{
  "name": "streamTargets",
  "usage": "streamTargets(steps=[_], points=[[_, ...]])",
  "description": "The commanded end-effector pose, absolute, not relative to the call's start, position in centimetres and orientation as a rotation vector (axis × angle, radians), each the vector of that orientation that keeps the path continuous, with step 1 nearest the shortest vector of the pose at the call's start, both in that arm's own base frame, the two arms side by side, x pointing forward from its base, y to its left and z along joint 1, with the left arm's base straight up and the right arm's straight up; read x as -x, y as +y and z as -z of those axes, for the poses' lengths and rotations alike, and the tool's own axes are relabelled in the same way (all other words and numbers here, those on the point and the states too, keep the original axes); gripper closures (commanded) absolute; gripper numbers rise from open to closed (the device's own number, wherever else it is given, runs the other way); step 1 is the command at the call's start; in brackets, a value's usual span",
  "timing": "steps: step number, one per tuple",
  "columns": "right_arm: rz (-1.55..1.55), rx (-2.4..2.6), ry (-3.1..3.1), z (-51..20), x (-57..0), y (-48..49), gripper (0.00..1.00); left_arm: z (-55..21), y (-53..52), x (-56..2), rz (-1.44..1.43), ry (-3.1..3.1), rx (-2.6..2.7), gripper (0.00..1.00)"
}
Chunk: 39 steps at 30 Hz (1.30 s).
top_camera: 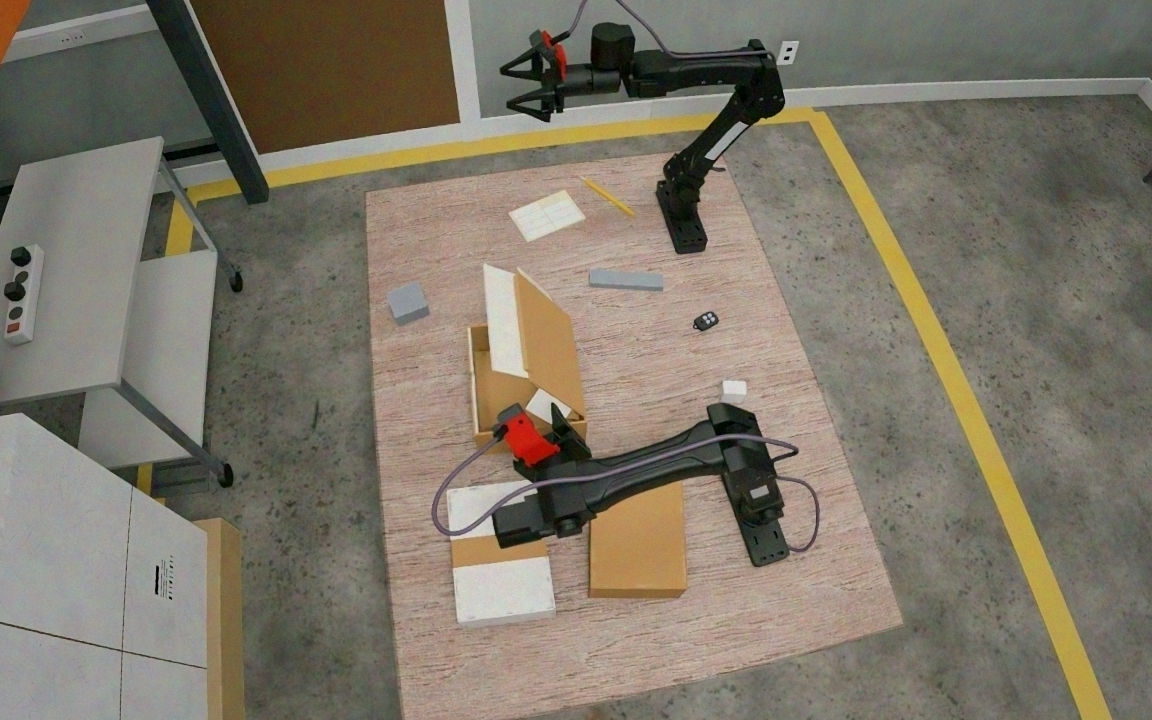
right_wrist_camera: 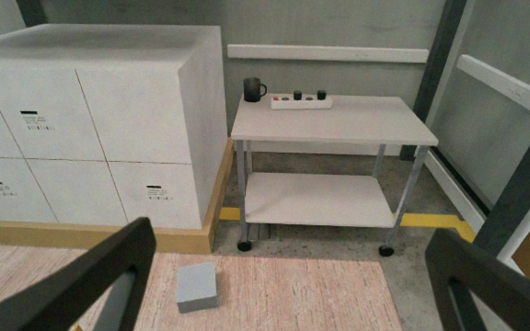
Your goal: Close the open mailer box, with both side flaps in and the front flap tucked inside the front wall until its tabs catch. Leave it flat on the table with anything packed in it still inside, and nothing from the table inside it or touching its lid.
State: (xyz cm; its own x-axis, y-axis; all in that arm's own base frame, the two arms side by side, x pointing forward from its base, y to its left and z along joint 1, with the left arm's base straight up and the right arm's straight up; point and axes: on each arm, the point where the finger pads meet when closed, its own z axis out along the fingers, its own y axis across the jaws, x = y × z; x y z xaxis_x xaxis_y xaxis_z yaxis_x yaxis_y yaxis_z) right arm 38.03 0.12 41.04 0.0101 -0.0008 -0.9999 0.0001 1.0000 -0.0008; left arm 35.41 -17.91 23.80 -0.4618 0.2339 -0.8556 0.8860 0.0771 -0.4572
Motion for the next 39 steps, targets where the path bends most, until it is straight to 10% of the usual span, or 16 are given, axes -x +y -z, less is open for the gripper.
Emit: streamTargets(steps=[1, 39], points=[[0.003, -0.003, 1.535, -42.5, -38.0, -0.3, 0.0, -25.6, -18.0, -35.8, 1.411, 1.7, -1.118, 0.51], [-0.002, 0.002, 1.511, -43.3, -37.6, 0.0, 0.0, -26.1, -20.4, -34.2, 1.408, 1.691, -1.124, 0.51]])
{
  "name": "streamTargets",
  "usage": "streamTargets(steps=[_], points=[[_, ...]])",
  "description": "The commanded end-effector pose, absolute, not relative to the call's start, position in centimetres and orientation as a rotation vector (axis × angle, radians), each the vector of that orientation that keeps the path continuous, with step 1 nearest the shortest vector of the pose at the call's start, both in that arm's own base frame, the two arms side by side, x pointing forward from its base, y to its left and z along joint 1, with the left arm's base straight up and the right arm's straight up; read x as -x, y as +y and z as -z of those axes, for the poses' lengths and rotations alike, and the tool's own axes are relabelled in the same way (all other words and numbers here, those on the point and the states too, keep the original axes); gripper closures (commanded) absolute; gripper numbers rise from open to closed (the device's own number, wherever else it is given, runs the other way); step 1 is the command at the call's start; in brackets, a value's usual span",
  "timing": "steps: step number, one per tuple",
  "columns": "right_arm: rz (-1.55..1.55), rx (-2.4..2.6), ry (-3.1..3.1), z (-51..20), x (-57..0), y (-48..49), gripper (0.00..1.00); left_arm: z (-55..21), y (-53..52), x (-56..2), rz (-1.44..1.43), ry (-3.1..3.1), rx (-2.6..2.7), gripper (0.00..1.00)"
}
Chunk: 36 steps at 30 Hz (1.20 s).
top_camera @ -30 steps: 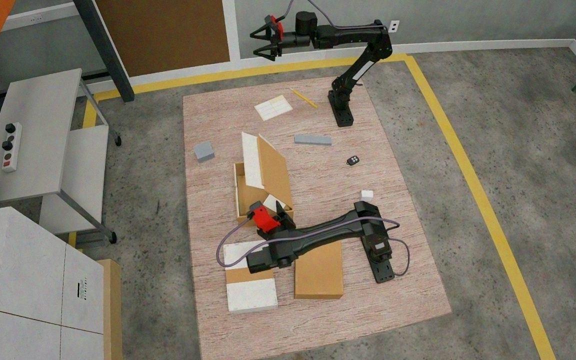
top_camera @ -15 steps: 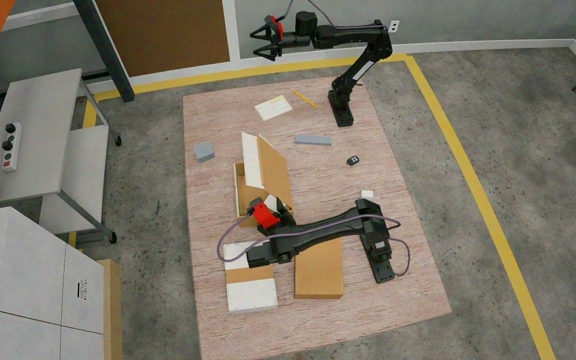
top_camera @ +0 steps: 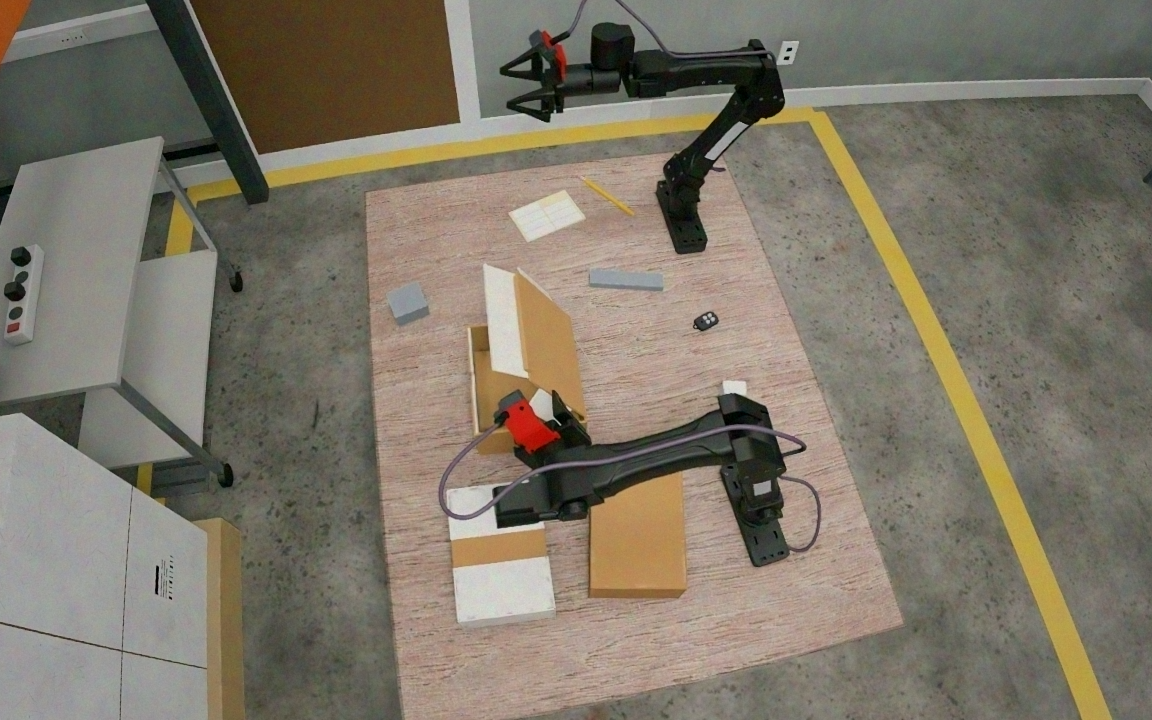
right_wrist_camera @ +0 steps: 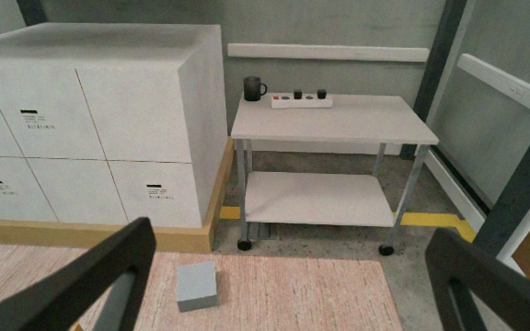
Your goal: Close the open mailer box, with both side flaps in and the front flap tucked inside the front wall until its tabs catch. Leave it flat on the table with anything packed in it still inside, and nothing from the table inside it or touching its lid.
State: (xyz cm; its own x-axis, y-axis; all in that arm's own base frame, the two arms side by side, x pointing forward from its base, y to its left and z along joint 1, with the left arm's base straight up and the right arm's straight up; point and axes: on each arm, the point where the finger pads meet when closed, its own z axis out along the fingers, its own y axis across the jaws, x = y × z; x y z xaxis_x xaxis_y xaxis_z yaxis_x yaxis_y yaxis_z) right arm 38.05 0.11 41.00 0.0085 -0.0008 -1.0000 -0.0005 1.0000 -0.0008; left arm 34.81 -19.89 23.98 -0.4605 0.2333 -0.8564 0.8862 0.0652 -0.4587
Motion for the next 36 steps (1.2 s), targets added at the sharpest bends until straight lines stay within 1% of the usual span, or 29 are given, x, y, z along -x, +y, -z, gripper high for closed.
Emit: streamTargets(steps=[1, 36], points=[[-0.002, 0.002, 1.511, -43.3, -37.6, 0.0, 0.0, -26.0, -20.5, -34.2, 1.409, 1.691, -1.124, 0.51], [-0.002, 0.002, 1.511, -43.3, -37.6, 0.0, 0.0, -25.6, -22.5, -34.0, 1.388, 1.714, -1.131, 0.51]])
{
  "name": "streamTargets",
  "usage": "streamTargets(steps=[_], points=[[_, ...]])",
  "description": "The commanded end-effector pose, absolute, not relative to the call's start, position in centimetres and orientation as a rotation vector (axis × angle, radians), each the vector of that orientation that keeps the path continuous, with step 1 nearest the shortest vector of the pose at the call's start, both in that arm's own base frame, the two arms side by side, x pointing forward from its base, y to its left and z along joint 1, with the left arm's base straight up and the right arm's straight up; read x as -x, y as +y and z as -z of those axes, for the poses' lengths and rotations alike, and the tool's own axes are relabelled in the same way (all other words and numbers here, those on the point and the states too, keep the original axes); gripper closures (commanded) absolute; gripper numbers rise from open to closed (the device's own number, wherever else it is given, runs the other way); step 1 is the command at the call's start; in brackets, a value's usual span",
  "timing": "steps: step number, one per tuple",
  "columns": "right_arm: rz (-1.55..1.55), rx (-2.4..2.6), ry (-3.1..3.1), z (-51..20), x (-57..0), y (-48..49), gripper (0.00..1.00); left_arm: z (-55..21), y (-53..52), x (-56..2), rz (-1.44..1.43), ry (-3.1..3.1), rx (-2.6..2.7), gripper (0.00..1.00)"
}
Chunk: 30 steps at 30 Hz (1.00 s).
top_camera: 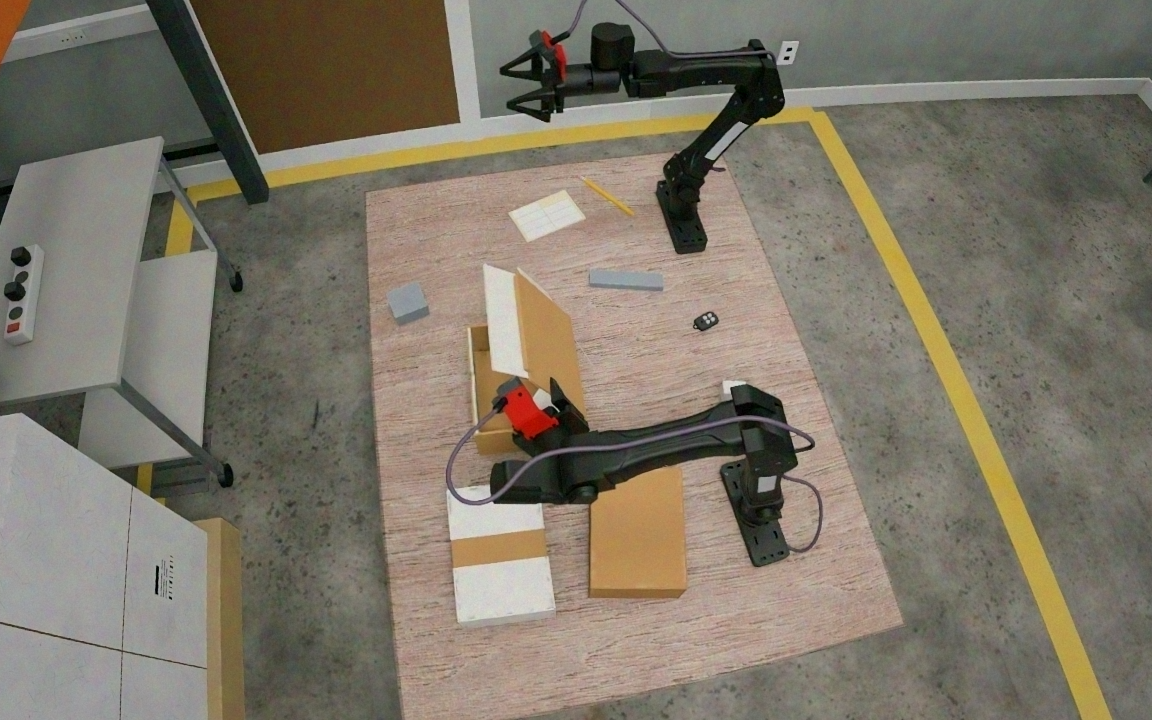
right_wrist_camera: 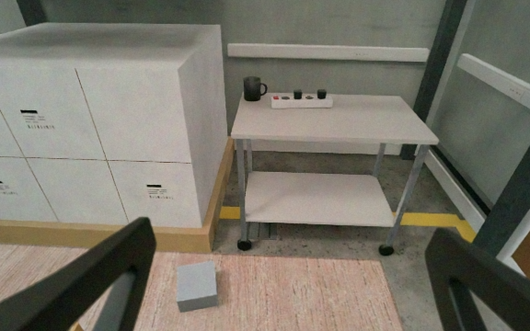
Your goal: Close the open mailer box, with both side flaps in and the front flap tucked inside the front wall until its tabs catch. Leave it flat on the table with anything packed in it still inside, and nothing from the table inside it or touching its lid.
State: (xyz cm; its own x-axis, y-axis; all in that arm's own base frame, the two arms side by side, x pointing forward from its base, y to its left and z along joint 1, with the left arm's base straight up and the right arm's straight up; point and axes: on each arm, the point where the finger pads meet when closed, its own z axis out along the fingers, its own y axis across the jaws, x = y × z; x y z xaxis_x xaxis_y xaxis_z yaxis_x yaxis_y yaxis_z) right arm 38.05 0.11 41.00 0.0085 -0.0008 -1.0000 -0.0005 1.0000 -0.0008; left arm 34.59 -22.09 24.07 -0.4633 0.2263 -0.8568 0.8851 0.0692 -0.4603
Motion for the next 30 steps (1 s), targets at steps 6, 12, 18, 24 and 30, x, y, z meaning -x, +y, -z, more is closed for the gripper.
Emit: streamTargets(steps=[6, 12, 18, 24, 30], points=[[-0.002, 0.002, 1.511, -43.3, -37.6, 0.0, 0.0, -25.7, -22.9, -33.8, 1.397, 1.706, -1.131, 0.51], [-0.002, 0.002, 1.511, -43.3, -37.6, 0.0, 0.0, -25.8, -23.3, -33.7, 1.4, 1.702, -1.132, 0.51], [-0.002, 0.002, 1.511, -43.3, -37.6, 0.0, 0.0, -25.7, -23.8, -33.7, 1.397, 1.705, -1.132, 0.51], [-0.002, 0.002, 1.511, -43.3, -37.6, 0.0, 0.0, -26.0, -24.2, -33.5, 1.412, 1.691, -1.135, 0.51], [-0.002, 0.002, 1.511, -43.3, -37.6, 0.0, 0.0, -26.1, -23.7, -34.1, 1.38, 1.696, -1.127, 0.99]])
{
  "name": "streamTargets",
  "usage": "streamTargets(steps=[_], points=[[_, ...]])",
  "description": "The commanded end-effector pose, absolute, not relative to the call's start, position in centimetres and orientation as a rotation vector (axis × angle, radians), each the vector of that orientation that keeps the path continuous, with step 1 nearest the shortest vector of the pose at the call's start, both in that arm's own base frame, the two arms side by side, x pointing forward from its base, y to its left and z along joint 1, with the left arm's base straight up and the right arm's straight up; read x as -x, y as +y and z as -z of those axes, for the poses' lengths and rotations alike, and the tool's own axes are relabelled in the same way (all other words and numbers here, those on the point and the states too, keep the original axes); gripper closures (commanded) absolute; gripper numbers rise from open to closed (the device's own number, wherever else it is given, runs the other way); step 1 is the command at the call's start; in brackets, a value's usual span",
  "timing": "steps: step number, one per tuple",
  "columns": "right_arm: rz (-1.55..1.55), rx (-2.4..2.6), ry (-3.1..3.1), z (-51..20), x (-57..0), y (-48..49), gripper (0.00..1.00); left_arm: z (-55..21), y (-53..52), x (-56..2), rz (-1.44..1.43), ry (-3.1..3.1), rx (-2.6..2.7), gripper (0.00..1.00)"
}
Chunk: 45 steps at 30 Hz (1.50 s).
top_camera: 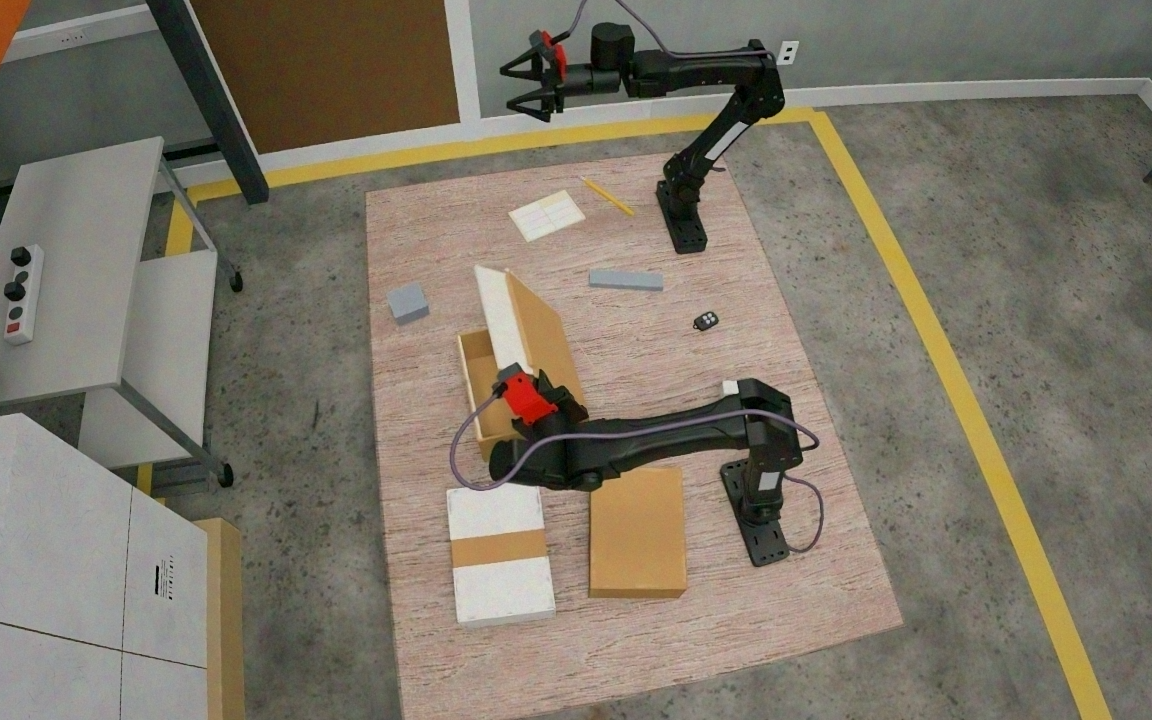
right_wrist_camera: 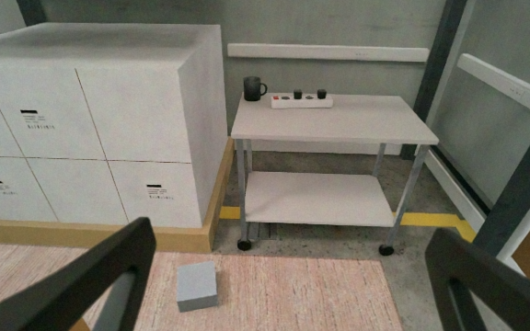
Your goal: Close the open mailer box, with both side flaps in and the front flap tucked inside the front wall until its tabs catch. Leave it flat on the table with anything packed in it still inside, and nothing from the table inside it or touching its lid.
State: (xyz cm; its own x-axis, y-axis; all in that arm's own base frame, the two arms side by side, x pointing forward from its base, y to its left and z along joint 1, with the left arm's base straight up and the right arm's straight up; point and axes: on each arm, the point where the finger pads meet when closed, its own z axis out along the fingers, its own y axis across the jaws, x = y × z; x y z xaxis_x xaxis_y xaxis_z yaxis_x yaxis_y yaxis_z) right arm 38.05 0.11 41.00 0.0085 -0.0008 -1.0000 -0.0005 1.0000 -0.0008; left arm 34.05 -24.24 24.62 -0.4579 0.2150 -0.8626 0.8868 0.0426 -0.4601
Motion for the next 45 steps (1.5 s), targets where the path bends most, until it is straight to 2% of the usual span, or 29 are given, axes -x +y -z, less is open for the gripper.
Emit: streamTargets(steps=[1, 16, 17, 33, 34, 42, 45], points=[[-0.002, 0.002, 1.511, -43.3, -37.6, 0.0, 0.0, -25.9, -23.6, -34.2, 1.378, 1.712, -1.119, 0.99], [-0.002, 0.002, 1.511, -43.3, -37.6, 0.0, 0.0, -26.0, -23.6, -34.2, 1.371, 1.708, -1.122, 0.99], [-0.002, 0.002, 1.511, -43.3, -37.6, 0.0, 0.99, -26.0, -23.6, -34.2, 1.371, 1.708, -1.122, 0.99], [-0.002, 0.002, 1.511, -43.3, -37.6, 0.0, 0.99, -26.0, -23.6, -34.2, 1.372, 1.71, -1.121, 0.99], [-0.052, 0.01, 1.612, -39.1, -38.9, 1.1, 0.99, -26.0, -23.6, -34.2, 1.372, 1.71, -1.121, 0.99], [-0.362, 0.005, 1.592, -38.6, -40.3, 5.1, 0.99, -26.0, -23.6, -34.2, 1.372, 1.71, -1.121, 0.99], [-0.373, -0.003, 1.567, -39.6, -40.2, 4.8, 0.99, -26.0, -23.6, -34.2, 1.372, 1.71, -1.12, 0.99]])
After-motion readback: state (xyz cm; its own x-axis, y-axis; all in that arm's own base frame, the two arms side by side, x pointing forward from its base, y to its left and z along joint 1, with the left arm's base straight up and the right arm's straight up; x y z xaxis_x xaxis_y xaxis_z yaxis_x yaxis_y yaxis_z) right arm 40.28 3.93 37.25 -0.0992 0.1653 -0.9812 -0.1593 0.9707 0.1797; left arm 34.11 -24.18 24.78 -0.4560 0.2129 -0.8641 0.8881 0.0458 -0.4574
